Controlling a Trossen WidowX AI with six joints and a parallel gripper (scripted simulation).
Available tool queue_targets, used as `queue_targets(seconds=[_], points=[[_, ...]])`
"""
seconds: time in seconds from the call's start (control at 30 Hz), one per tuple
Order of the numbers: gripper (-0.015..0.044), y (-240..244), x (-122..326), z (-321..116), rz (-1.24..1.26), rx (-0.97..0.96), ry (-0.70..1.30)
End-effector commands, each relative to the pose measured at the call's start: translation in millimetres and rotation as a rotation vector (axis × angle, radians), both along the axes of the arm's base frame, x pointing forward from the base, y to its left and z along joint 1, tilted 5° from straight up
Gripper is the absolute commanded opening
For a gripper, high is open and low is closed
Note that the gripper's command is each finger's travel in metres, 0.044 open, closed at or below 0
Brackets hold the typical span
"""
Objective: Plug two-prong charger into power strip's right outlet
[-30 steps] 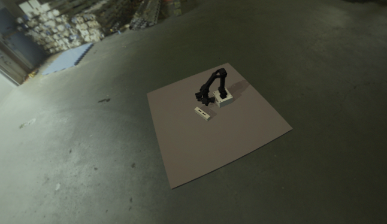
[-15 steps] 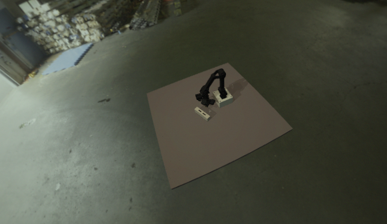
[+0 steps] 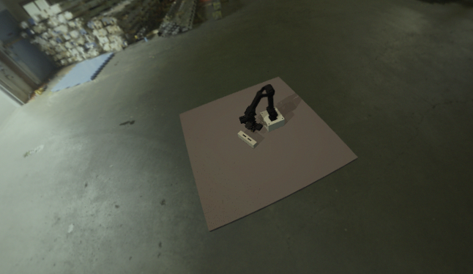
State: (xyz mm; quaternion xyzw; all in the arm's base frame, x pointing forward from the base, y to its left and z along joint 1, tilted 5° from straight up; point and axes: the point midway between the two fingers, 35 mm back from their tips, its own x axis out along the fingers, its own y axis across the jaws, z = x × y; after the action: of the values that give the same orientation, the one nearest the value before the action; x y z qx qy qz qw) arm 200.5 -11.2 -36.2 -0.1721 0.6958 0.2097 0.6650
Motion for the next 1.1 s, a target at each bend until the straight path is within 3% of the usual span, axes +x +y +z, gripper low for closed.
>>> queue_targets(seconds=[0.0, 1.07], points=[[0.0, 2.2, -0.3, -3.5, -0.058, 0.004, 0.004], [0.0, 17.3, 36.3, -5.0, -0.126, 0.005, 0.007]])
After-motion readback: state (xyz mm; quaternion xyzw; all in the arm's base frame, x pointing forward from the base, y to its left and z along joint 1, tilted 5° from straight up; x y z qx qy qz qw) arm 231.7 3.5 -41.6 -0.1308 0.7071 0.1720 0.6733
